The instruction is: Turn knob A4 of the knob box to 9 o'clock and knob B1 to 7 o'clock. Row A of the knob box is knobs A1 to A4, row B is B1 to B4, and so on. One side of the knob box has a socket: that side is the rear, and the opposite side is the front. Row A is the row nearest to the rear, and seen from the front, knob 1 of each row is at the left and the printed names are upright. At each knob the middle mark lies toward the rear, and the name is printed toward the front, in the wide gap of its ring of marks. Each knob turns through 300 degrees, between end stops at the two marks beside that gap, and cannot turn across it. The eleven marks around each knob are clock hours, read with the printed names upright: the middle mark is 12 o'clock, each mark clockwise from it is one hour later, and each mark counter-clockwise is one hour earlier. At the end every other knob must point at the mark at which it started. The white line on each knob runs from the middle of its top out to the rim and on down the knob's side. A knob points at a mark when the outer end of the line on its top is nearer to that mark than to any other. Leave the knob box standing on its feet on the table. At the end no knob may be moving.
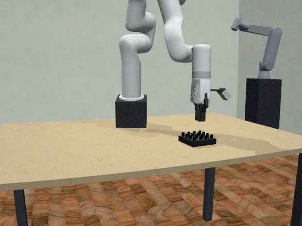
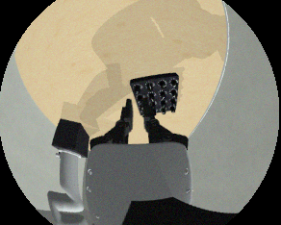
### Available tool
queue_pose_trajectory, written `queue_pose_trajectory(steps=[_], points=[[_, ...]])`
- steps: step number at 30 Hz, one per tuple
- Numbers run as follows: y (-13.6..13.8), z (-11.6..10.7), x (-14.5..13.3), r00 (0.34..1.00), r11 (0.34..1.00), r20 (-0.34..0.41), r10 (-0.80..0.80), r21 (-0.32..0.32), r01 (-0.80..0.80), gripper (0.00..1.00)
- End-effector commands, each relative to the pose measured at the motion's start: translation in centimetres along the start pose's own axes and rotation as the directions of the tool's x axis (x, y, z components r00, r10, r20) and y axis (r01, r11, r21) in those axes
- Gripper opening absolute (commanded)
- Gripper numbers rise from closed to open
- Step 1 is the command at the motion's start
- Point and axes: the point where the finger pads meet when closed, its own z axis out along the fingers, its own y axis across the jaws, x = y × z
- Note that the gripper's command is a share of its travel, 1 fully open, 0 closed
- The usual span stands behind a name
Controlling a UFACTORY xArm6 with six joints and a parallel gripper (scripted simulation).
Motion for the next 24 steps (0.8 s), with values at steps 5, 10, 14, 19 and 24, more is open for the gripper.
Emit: queue_pose_trajectory(steps=[5, 10, 14, 19, 24], points=[[0.1, 0.5, 0.1, 1.0, 1.0, -0.002, 0.0, -0.003, 0.0, 0.19], [0.1, 1.3, 0.1, 1.0, 1.0, -0.002, 0.0, -0.003, 0.0, 0.19], [0.1, 1.8, 0.1, 1.0, 1.0, -0.002, 0.0, -0.003, 0.0, 0.19], [0.1, 2.2, 0.1, 1.0, 1.0, -0.002, 0.0, -0.003, 0.0, 0.19], [0.1, 2.8, 0.1, 1.0, 1.0, -0.002, 0.0, -0.003, 0.0, 0.19]])
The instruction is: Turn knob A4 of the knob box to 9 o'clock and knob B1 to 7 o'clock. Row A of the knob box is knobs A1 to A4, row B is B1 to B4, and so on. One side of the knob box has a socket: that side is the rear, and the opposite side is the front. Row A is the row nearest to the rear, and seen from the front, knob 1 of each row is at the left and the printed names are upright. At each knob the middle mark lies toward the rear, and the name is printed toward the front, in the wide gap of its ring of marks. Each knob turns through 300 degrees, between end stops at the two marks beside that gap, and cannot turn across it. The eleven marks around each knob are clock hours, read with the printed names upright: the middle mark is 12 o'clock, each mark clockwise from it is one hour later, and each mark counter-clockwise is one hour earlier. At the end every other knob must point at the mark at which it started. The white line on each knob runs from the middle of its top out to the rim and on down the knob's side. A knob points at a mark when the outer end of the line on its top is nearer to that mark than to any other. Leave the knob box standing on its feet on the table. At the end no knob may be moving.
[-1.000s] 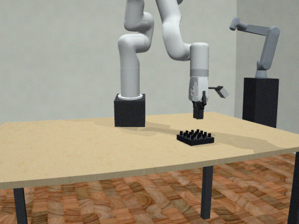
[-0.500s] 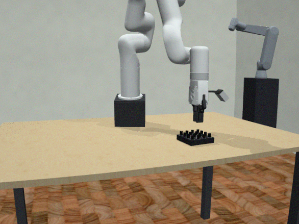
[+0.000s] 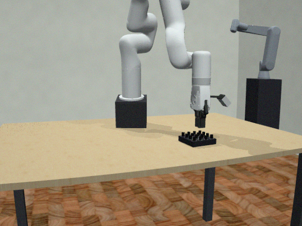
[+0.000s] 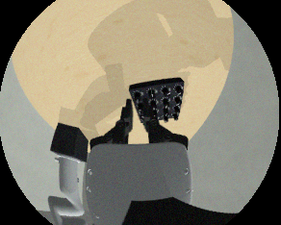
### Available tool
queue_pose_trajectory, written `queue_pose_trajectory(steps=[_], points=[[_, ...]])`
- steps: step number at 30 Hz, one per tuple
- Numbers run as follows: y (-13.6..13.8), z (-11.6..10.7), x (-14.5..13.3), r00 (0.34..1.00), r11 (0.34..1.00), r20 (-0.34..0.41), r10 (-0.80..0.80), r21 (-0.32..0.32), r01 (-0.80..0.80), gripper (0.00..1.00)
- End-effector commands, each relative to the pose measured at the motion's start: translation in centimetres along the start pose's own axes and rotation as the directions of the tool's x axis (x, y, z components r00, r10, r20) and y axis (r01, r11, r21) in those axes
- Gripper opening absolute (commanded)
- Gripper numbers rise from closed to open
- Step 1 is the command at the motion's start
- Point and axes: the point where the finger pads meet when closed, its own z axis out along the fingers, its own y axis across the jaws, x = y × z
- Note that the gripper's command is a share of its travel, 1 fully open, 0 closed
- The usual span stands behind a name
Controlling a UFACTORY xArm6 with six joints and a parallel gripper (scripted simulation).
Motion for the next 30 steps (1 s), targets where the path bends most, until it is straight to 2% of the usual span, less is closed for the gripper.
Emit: queue_pose_trajectory(steps=[1, 30], points=[[0.1, 0.25, 0.07, 1.0, 1.0, -0.001, 0.0, -0.003, 0.0, 0.19], [0.08, 0.93, 0.08, 1.0, 1.0, -0.001, 0.0, -0.003, 0.0, 0.19]])
